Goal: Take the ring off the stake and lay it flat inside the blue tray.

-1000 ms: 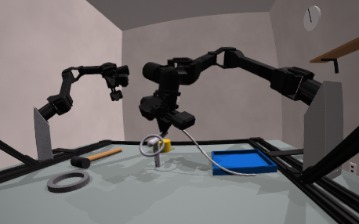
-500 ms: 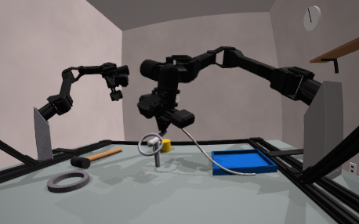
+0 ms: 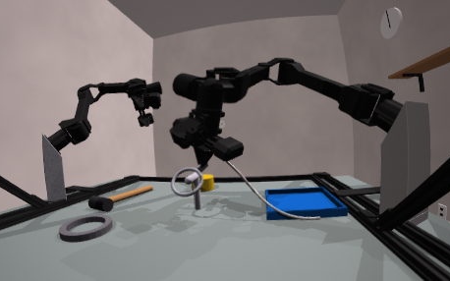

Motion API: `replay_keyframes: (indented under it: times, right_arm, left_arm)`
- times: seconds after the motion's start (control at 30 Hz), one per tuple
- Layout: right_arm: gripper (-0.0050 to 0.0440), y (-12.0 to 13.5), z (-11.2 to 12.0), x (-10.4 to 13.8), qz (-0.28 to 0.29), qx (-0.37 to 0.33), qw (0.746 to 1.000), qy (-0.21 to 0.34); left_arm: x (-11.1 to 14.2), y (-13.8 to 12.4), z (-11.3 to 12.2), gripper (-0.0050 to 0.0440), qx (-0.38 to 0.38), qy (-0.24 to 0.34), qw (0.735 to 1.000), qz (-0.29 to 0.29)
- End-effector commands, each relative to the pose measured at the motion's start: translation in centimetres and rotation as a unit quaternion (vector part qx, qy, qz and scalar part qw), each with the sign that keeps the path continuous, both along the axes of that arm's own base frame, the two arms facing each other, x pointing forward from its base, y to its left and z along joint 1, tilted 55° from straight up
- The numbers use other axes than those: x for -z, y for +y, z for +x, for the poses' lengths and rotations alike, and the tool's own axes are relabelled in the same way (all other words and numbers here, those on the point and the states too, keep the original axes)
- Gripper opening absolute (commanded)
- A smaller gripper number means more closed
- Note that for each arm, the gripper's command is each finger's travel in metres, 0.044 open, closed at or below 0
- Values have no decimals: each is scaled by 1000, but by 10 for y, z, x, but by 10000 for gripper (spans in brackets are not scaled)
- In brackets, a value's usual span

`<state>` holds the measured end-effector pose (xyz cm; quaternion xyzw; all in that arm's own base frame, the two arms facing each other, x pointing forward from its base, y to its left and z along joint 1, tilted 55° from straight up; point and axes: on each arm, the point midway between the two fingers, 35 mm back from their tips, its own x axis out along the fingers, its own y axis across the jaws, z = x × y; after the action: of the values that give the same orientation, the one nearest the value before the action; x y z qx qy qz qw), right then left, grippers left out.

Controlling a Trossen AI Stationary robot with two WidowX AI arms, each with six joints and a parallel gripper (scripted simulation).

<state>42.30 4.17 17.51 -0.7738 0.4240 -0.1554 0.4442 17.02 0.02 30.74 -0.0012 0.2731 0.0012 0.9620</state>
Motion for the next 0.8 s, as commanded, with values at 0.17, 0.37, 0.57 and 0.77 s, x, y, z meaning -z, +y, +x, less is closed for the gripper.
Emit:
replay_keyframes:
  times: [0.17,0.37,0.57,0.77]
  right_arm:
    - [0,4,1,5,1,1,1000,-1]
    - [0,7,2,8,1,1,1000,-1]
    - [0,9,2,10,1,1,1000,-1]
    - [0,12,2,14,1,1,1000,-1]
  left_arm:
    - [0,0,0,400,1,0,1000,1]
    - [0,0,0,400,1,0,1000,1]
    - [0,0,0,400,1,0,1000,1]
    - [0,0,0,400,1,0,1000,1]
